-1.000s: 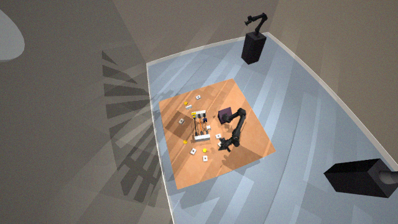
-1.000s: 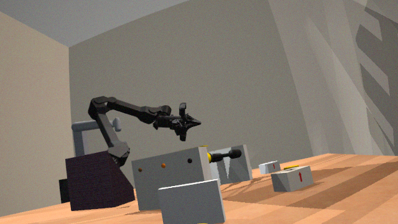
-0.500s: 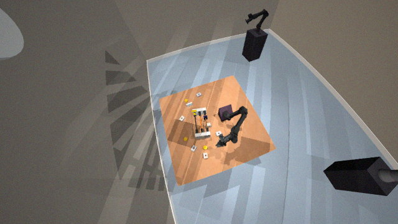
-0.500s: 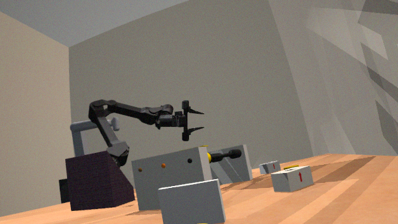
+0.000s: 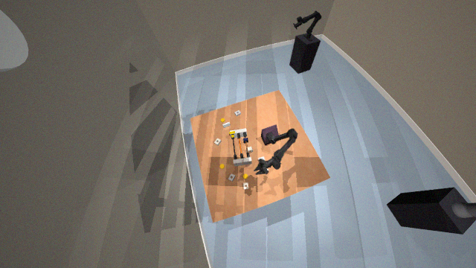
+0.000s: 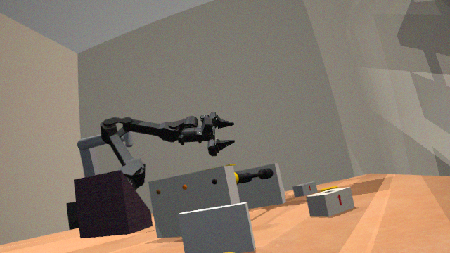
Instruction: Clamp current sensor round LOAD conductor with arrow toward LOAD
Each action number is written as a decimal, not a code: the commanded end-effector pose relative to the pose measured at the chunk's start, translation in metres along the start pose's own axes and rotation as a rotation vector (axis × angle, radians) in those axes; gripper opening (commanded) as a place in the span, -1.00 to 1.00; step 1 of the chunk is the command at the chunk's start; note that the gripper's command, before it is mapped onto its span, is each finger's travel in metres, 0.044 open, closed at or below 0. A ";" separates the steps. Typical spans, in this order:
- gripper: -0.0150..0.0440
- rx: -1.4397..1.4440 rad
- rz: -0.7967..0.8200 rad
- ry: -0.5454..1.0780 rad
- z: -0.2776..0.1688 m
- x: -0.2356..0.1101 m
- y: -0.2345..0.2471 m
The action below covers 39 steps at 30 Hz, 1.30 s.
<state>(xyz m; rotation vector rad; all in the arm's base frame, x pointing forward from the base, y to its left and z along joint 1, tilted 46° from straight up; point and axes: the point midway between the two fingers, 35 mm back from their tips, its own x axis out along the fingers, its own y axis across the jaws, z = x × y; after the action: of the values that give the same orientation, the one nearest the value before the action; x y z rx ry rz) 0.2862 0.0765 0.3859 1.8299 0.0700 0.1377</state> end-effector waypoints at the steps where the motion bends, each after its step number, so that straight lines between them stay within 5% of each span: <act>1: 1.00 -0.858 -0.022 -0.058 0.047 0.015 -0.027; 22: 1.00 -1.816 -0.090 -0.105 0.093 0.016 -0.041; 39: 1.00 -1.833 -0.092 -0.105 0.093 0.016 -0.042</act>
<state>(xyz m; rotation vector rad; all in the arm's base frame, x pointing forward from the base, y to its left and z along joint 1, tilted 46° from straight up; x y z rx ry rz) 0.3151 0.0024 0.3288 0.0827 -0.0551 0.0014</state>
